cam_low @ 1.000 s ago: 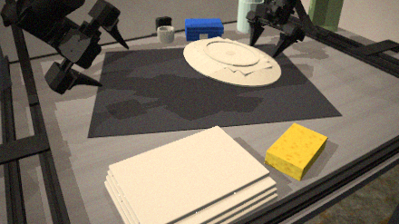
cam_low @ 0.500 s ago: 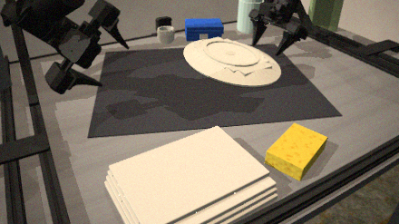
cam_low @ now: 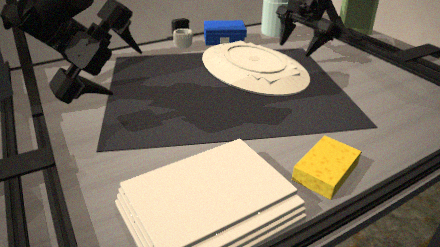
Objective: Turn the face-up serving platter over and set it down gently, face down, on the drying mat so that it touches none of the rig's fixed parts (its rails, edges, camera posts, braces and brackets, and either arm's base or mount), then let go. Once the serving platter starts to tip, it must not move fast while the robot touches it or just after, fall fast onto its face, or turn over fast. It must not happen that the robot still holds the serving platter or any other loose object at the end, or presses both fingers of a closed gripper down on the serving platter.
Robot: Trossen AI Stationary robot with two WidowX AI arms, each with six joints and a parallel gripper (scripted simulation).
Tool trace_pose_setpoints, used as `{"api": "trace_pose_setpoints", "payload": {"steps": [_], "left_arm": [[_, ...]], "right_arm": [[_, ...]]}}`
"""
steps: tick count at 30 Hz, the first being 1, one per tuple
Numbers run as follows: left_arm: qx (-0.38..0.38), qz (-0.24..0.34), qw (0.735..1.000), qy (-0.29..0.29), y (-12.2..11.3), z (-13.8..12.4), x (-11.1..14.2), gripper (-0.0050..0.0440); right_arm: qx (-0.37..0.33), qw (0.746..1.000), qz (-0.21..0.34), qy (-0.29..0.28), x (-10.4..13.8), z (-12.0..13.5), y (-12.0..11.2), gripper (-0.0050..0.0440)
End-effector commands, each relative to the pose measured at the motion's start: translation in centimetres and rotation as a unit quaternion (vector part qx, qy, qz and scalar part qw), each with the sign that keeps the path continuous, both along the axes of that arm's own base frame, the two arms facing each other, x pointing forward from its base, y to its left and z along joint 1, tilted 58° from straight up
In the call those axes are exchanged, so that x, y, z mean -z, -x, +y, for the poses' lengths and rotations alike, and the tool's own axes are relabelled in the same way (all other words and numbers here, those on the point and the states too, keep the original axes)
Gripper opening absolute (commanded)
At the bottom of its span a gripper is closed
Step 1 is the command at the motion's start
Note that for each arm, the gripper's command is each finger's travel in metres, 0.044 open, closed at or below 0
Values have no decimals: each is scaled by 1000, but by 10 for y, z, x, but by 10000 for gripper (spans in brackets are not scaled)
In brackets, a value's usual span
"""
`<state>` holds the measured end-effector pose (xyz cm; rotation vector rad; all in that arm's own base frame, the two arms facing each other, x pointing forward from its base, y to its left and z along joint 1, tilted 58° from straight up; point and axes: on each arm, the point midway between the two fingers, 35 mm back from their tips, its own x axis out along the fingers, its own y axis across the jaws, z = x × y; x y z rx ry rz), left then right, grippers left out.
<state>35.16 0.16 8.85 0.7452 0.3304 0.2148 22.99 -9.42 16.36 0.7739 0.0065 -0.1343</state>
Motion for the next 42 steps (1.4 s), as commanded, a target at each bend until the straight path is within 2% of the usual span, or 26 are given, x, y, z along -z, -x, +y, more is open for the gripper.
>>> {"api": "trace_pose_setpoints", "payload": {"steps": [1, 26, 30, 32, 37, 42], "left_arm": [[-2, 1, 1000, 1, 4, -3, -3, 440], [-3, 1, 1000, 0, 32, -22, -21, 440], [-1, -10, 1000, 17, 19, -6, -32, 440], [-1, -10, 1000, 17, 19, -6, -32, 440], [0, -33, 998, 44, 10, 28, -60, 440], [3, -60, 996, 62, 12, 62, -91, 440]], "right_arm": [[1, 1000, 0, 0, 0, 0, 0, 440], [1, 1000, 0, 0, 0, 0, 0, 440], [-14, 1000, -1, 11, -10, 12, -12, 440], [-14, 1000, -1, 11, -10, 12, -12, 440], [-43, 999, -8, 31, -32, 42, -33, 440], [-69, 996, -17, 48, -54, 77, -46, 440]]}}
